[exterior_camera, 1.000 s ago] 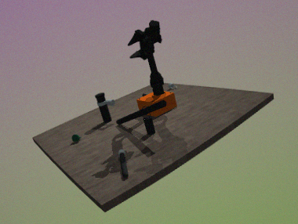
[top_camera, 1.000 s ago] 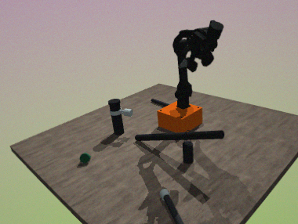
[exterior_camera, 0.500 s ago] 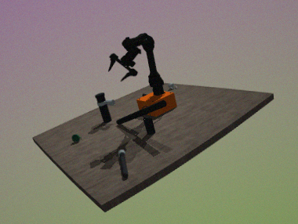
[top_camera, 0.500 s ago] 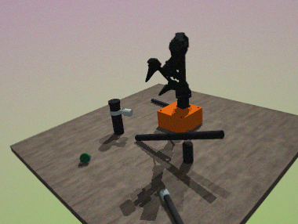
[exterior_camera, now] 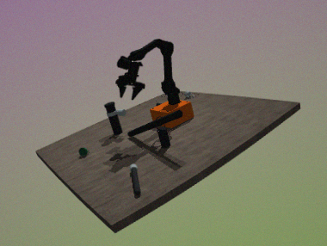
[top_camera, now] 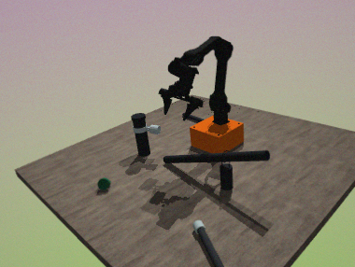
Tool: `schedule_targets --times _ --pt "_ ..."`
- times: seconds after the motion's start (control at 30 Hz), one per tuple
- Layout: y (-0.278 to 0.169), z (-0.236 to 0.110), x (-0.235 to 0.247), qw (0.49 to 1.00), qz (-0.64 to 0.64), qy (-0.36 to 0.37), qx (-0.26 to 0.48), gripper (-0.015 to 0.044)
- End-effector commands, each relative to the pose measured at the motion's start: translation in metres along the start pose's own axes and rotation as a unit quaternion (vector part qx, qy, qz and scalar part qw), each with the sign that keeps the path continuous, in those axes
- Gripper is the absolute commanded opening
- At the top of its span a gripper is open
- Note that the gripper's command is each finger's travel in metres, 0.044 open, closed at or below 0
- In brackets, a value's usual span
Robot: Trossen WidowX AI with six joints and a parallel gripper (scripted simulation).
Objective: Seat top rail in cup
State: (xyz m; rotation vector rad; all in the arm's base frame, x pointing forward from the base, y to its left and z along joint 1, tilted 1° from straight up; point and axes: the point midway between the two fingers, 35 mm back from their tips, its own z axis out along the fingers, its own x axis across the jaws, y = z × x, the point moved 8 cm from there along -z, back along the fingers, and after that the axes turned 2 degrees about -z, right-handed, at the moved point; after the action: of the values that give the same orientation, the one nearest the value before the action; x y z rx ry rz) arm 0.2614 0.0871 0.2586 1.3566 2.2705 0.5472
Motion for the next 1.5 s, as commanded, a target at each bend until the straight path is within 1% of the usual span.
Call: schedule_targets --times 0.0,0.3,0.37,0.47,0.6,0.73,0.9,1.2,1.47 --pt "-0.017 0.005 -0.012 0.994 0.1 0.033 0.017 0.044" --pt "-0.017 0.005 -0.012 0.994 0.1 0.033 0.017 0.044" --pt "-0.018 0.006 -0.015 0.996 0.083 0.034 0.019 0.044" --pt "-0.021 0.009 -0.028 0.999 0.014 0.039 0.026 0.044" --pt "-0.03 0.014 -0.053 0.99 -0.122 0.055 0.033 0.044" --pt "-0.043 0.017 -0.08 0.964 -0.252 0.074 0.031 0.044" --pt "-0.061 0.018 -0.112 0.907 -0.41 0.092 0.013 0.044" --pt "-0.089 0.015 -0.151 0.848 -0.519 0.105 -0.021 0.044" --pt "-0.11 0.01 -0.174 0.777 -0.62 0.098 -0.053 0.044"
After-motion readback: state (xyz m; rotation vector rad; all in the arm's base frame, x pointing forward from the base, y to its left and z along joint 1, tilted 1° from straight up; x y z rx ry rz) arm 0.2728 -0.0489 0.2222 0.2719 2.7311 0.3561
